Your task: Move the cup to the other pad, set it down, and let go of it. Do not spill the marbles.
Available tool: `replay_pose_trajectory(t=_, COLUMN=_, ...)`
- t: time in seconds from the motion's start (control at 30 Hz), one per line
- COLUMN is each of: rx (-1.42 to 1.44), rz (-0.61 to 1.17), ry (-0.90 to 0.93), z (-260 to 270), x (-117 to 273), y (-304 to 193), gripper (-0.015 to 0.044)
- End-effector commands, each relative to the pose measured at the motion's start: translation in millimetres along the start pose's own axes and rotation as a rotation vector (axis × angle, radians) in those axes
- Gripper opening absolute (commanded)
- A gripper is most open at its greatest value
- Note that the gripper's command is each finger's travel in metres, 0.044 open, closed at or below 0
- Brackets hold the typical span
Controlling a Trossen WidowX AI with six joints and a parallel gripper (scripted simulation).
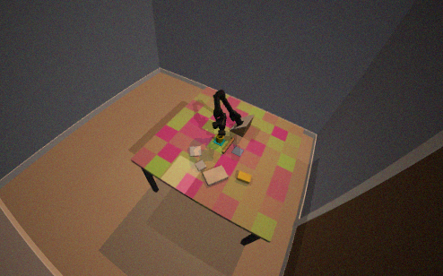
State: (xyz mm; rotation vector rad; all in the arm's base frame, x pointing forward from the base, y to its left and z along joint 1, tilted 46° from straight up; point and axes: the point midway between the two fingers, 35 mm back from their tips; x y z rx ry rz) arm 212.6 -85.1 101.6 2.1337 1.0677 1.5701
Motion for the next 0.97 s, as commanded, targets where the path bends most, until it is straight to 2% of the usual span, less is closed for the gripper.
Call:
replay_pose_trajectory(t=0.0, rx=0.002, rz=0.000, ry=0.000, z=0, x=0, y=0, gripper=0.0304)
replay_pose_trajectory(t=0.17, rx=0.002, rz=0.001, ry=0.001, z=1, x=3, y=0, gripper=0.0435)
replay_pose_trajectory(t=0.77, rx=-0.002, rz=0.005, ry=0.004, z=1, x=62, y=0, gripper=0.0440)
replay_pose_trajectory(t=0.93, rx=0.002, rz=0.000, ry=0.006, z=1, x=60, y=0, gripper=0.0440)
Point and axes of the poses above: the point midway between the two fingers, 35 mm back from their tips, its own x axis back along the fingers, its own z axis across the jaws, y = z × x
